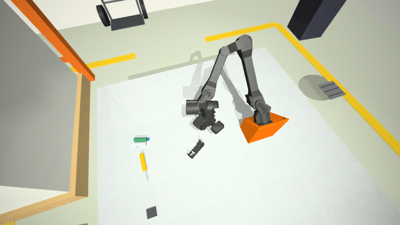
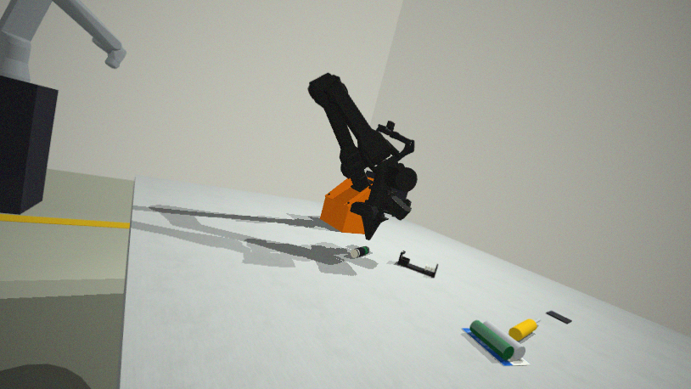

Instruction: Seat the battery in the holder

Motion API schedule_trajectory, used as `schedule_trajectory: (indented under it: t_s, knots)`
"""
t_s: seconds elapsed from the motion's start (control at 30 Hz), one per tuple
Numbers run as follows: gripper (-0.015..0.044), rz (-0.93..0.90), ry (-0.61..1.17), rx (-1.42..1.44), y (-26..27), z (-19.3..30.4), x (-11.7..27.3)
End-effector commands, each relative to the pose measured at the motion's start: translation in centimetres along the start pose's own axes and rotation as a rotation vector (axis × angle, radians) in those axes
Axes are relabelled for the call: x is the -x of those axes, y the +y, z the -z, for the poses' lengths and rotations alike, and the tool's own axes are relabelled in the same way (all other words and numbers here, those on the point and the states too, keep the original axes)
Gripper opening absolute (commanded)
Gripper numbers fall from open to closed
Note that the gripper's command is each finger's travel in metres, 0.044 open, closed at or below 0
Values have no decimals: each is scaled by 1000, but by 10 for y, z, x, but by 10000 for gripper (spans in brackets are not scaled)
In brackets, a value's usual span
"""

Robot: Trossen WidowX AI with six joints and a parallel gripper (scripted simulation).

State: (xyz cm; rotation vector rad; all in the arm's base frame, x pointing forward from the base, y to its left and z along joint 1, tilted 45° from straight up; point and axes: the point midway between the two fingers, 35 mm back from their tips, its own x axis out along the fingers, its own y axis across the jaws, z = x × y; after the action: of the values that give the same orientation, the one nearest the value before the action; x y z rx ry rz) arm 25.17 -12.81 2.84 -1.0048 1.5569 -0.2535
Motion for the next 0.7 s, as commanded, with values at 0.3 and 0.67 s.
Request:
schedule_trajectory:
  t_s: [0.3, 0.67]
  knots:
    - [0, -4, -8, -2, -6, -4, 63]
    - [0, -1, -8, -3, -8, -1, 82]
